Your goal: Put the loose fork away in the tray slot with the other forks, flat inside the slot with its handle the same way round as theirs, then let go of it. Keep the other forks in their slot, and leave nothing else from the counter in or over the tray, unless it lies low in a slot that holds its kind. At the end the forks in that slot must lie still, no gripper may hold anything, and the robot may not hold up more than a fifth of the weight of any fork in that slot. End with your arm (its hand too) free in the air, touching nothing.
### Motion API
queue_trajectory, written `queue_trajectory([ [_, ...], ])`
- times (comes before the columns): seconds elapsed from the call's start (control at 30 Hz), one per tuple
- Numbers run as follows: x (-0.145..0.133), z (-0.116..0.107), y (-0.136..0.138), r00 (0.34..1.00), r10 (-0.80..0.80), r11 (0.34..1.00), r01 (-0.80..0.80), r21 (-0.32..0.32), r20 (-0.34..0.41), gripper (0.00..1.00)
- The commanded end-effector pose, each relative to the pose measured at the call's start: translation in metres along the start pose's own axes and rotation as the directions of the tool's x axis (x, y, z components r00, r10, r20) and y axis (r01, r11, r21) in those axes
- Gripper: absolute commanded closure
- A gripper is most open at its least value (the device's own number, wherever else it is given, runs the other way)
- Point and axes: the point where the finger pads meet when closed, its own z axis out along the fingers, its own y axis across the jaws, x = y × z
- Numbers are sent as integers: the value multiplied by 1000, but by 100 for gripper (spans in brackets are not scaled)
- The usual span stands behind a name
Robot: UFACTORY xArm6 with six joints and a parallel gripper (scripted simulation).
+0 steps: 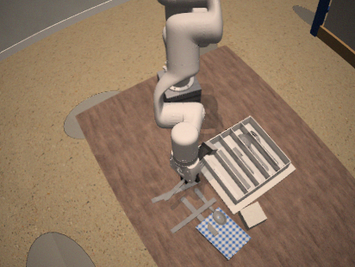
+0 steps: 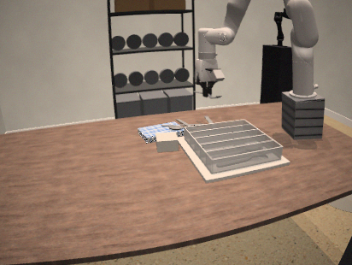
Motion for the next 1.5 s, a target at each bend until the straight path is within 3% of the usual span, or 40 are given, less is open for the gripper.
queue_trajectory([
  [0.0, 0, -1, 2, 1000, 0, 1000, 0, -3, 3, 97],
  [0.13, 14, 0, 15, 1000, 0, 1000, 0, -1, 1, 97],
  [0.27, 69, 2, 55, 1000, 0, 1000, 0, 4, -4, 97],
  [0.53, 160, 2, 82, 1000, 0, 1000, 0, 6, -1, 97],
  [0.6, 160, 2, 82, 1000, 0, 1000, 0, 6, -1, 97],
  [0.63, 195, 2, 90, 1000, 0, 1000, 0, 5, 0, 97],
  [1.1, 352, 0, 115, 1000, 0, 1000, 0, -3, 3, 97],
  [1.17, 352, 0, 115, 1000, 0, 1000, 0, -3, 3, 97],
  [1.2, 369, -1, 119, 1000, 0, 1000, 0, -3, 3, 97],
  [1.47, 369, -1, 119, 997, -77, 997, 77, -3, 3, 97],
])
